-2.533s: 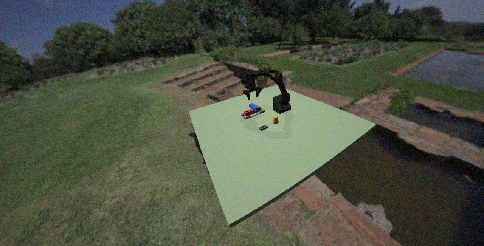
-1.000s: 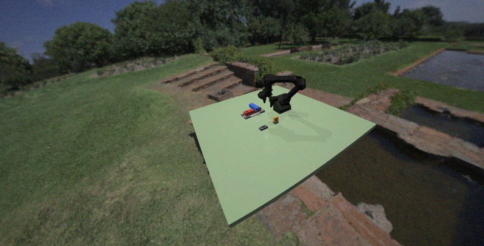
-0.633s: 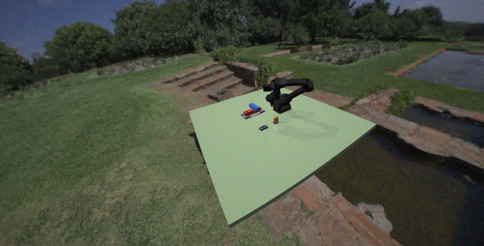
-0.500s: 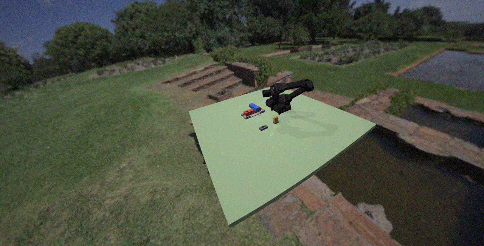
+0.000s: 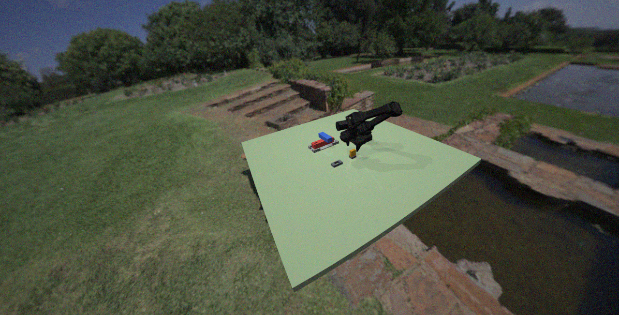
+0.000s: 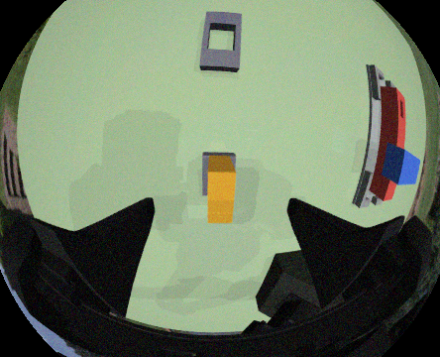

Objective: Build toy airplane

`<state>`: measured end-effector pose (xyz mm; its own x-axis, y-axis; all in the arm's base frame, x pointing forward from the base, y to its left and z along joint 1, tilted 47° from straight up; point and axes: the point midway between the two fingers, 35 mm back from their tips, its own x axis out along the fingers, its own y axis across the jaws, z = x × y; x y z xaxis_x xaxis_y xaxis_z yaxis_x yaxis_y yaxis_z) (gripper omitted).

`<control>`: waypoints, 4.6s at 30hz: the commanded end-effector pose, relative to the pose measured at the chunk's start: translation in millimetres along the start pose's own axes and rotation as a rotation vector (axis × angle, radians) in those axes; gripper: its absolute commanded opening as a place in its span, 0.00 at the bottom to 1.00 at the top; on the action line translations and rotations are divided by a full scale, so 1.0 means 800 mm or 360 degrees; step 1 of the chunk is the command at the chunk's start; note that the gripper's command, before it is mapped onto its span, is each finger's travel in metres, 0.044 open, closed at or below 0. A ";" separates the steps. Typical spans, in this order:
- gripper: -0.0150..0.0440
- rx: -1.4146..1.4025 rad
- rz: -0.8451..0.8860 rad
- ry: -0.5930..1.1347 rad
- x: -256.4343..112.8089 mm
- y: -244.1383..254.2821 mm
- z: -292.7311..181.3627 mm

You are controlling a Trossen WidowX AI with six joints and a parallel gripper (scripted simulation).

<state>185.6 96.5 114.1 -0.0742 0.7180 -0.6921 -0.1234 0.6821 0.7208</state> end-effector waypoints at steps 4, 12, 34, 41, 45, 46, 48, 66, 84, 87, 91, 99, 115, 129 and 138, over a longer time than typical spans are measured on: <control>1.00 0.0012 0.0003 0.0005 0.014 -0.001 -0.001; 1.00 0.0011 0.0003 0.0004 0.030 -0.001 -0.001; 0.73 0.0011 0.0013 0.0004 0.059 0.001 -0.003; 0.42 0.0011 0.0013 0.0004 0.059 0.001 -0.003; 0.34 0.0011 0.0013 0.0004 0.059 0.001 -0.003; 0.33 0.0011 0.0013 0.0004 0.059 0.001 -0.003; 0.31 0.0011 0.0013 0.0004 0.059 0.001 -0.003; 0.25 0.0013 -0.0059 -0.0036 0.005 -0.001 0.006; 0.25 0.0079 -0.0082 -0.0105 -0.068 -0.002 0.003; 0.25 0.0090 -0.0082 -0.0115 -0.080 -0.002 0.001; 0.25 0.0103 -0.0080 -0.0130 -0.096 0.000 -0.003; 0.25 0.0105 -0.0085 -0.0136 -0.106 -0.002 -0.003; 0.25 0.0055 -0.0124 -0.0103 -0.112 -0.042 0.035; 0.25 0.0021 -0.0127 -0.0075 -0.114 -0.080 0.063; 0.25 0.0018 -0.0116 -0.0065 -0.114 -0.105 0.082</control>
<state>262.6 -13.5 122.1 -0.0275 0.6742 -0.7380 -0.1066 0.7321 0.6728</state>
